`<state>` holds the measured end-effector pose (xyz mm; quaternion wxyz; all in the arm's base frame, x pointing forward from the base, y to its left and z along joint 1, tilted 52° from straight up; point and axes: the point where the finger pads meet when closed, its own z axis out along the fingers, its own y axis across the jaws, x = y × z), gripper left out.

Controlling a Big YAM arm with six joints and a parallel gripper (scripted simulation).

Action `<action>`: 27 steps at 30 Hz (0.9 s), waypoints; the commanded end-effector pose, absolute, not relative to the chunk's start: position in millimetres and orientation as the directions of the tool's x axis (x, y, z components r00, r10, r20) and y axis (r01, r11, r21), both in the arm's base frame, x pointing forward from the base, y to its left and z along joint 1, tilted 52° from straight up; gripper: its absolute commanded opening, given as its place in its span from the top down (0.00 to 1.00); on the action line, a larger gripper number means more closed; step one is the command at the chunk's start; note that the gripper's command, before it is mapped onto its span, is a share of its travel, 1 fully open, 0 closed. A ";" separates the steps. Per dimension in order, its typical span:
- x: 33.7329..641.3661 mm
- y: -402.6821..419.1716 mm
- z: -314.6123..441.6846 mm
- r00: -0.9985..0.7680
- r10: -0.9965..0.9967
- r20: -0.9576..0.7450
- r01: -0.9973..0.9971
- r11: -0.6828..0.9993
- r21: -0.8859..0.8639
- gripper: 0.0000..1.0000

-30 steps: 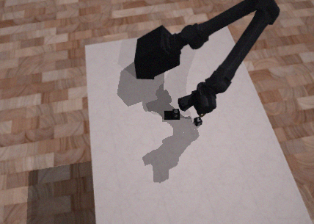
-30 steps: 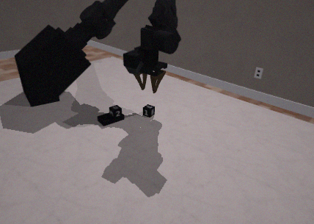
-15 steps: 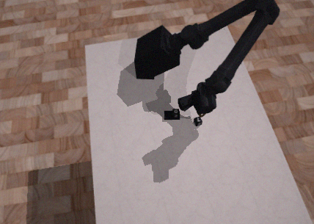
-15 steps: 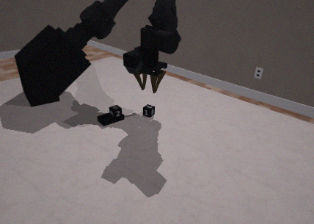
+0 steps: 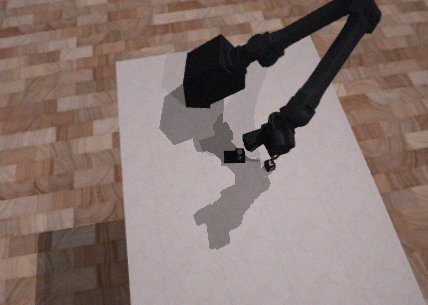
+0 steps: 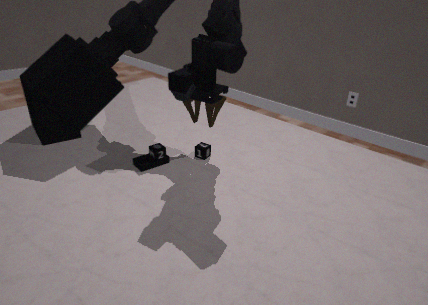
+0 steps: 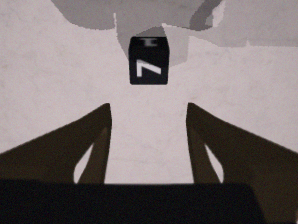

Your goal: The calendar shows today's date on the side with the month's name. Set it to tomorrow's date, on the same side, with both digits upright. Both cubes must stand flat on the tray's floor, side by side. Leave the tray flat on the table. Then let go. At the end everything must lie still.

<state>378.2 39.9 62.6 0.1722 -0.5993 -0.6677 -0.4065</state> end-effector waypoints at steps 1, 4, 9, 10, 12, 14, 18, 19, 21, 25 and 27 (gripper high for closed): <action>383.3 36.4 60.3 -0.206 0.663 0.720 0.941 -0.068 0.331 0.53; 379.5 44.8 56.4 -0.209 0.659 0.722 0.945 -0.055 0.323 0.53; 388.0 45.2 59.4 -0.221 0.663 0.716 0.939 -0.053 0.339 0.53; 385.5 46.8 56.8 -0.217 0.662 0.718 0.941 -0.054 0.333 0.53; 381.1 50.0 51.9 -0.208 0.660 0.721 0.945 -0.054 0.323 0.53; 381.8 52.1 50.1 -0.208 0.661 0.721 0.945 -0.054 0.323 0.53; 384.7 56.6 47.2 -0.210 0.661 0.720 0.944 -0.054 0.325 0.53; 383.6 58.2 45.3 -0.208 0.661 0.721 0.945 -0.054 0.322 0.53; 384.4 60.7 43.3 -0.208 0.661 0.721 0.945 -0.054 0.322 0.53; 391.8 62.1 45.5 -0.218 0.662 0.717 0.940 -0.054 0.336 0.53; 387.0 65.7 40.0 -0.209 0.661 0.721 0.944 -0.054 0.324 0.53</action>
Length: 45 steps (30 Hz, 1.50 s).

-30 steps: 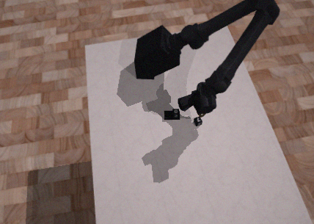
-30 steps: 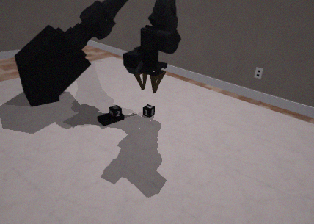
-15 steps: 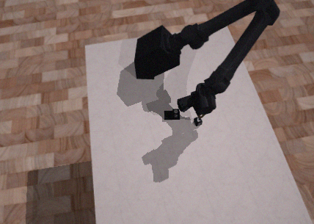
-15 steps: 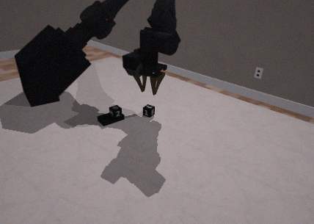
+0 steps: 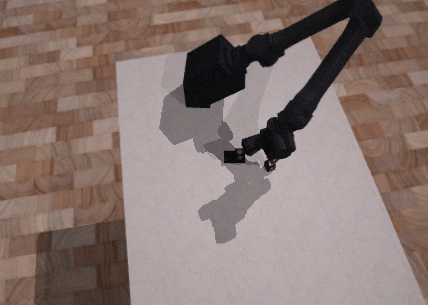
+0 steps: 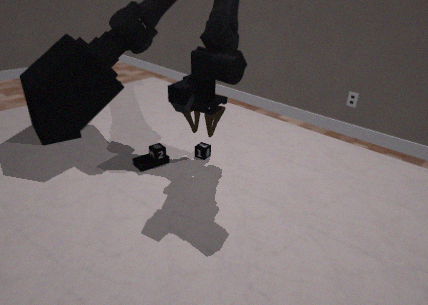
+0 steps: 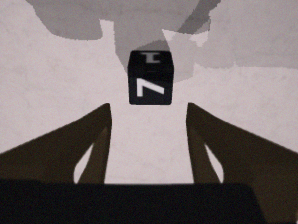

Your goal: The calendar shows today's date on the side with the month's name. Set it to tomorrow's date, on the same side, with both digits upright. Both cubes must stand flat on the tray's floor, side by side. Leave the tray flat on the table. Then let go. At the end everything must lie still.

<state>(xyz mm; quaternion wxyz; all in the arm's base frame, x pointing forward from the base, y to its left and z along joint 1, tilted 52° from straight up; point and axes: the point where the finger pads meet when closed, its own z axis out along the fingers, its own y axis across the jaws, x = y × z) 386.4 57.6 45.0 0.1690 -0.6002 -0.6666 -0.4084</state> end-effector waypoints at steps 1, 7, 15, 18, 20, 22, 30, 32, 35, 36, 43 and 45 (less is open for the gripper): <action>386.3 67.1 38.4 -0.208 0.660 0.722 0.945 -0.055 0.322 0.53; 391.1 73.3 34.8 -0.212 0.661 0.720 0.943 -0.054 0.327 0.53; 394.9 77.8 34.7 -0.219 0.662 0.717 0.940 -0.054 0.337 0.53; 392.1 79.8 29.4 -0.210 0.661 0.721 0.944 -0.055 0.325 0.53; 391.9 80.5 28.6 -0.209 0.660 0.721 0.944 -0.055 0.324 0.53; 392.9 80.9 28.8 -0.211 0.661 0.720 0.944 -0.055 0.326 0.53; 393.4 81.2 30.3 -0.212 0.661 0.720 0.943 -0.055 0.328 0.53; 393.4 81.2 30.3 -0.212 0.661 0.720 0.943 -0.055 0.328 0.53; 392.9 81.3 30.2 -0.211 0.660 0.721 0.944 -0.055 0.326 0.53; 392.9 81.3 30.2 -0.211 0.660 0.721 0.944 -0.055 0.326 0.53; 392.9 81.3 30.2 -0.211 0.660 0.721 0.944 -0.055 0.326 0.53; 392.9 81.3 30.2 -0.211 0.660 0.721 0.944 -0.055 0.326 0.53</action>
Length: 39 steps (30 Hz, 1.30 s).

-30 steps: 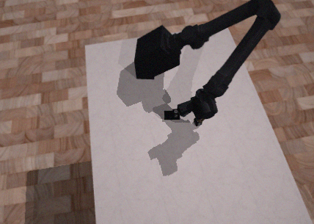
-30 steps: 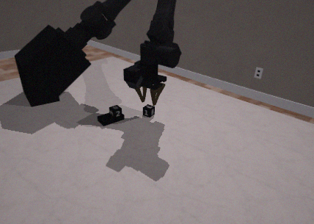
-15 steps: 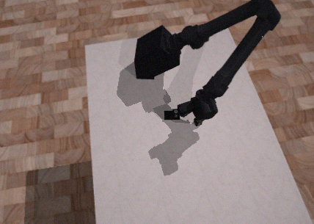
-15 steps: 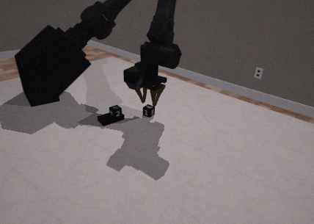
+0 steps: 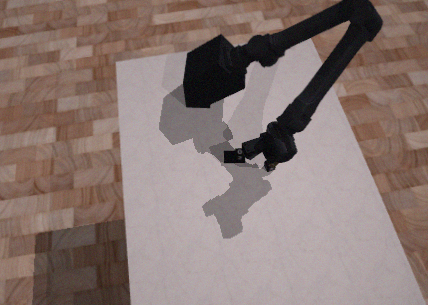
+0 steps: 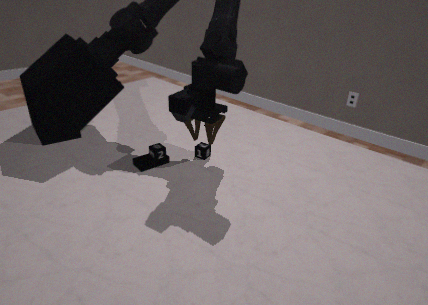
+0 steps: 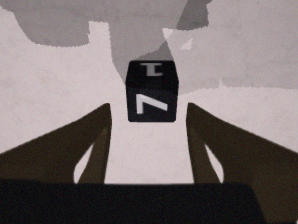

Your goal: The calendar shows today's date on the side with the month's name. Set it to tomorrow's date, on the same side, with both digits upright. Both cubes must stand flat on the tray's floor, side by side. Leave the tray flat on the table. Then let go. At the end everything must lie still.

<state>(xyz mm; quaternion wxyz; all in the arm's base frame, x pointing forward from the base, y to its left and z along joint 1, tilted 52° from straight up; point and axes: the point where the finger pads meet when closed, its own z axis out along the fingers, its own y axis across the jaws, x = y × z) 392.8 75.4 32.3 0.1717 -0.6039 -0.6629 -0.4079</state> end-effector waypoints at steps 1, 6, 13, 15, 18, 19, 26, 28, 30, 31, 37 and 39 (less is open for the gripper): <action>392.9 81.3 30.2 -0.211 0.660 0.721 0.944 -0.055 0.326 0.53; 392.9 81.3 30.2 -0.211 0.660 0.721 0.944 -0.055 0.326 0.53; 392.9 81.3 30.2 -0.211 0.660 0.721 0.944 -0.055 0.326 0.53; 392.9 81.3 30.2 -0.211 0.660 0.721 0.944 -0.055 0.326 0.53; 392.9 81.3 30.2 -0.211 0.660 0.721 0.944 -0.055 0.326 0.53; 392.9 81.3 30.2 -0.211 0.660 0.721 0.944 -0.055 0.326 0.53; 391.1 81.8 33.3 -0.216 0.661 0.719 0.942 -0.054 0.332 0.53; 393.9 81.6 37.2 -0.225 0.662 0.715 0.937 -0.054 0.345 0.53; 393.7 81.8 38.9 -0.229 0.663 0.713 0.935 -0.053 0.350 0.53; 392.6 81.9 38.7 -0.227 0.663 0.714 0.936 -0.054 0.348 0.53; 393.1 81.9 37.7 -0.225 0.662 0.715 0.937 -0.054 0.344 0.53; 393.1 81.9 37.7 -0.225 0.662 0.715 0.937 -0.054 0.344 0.53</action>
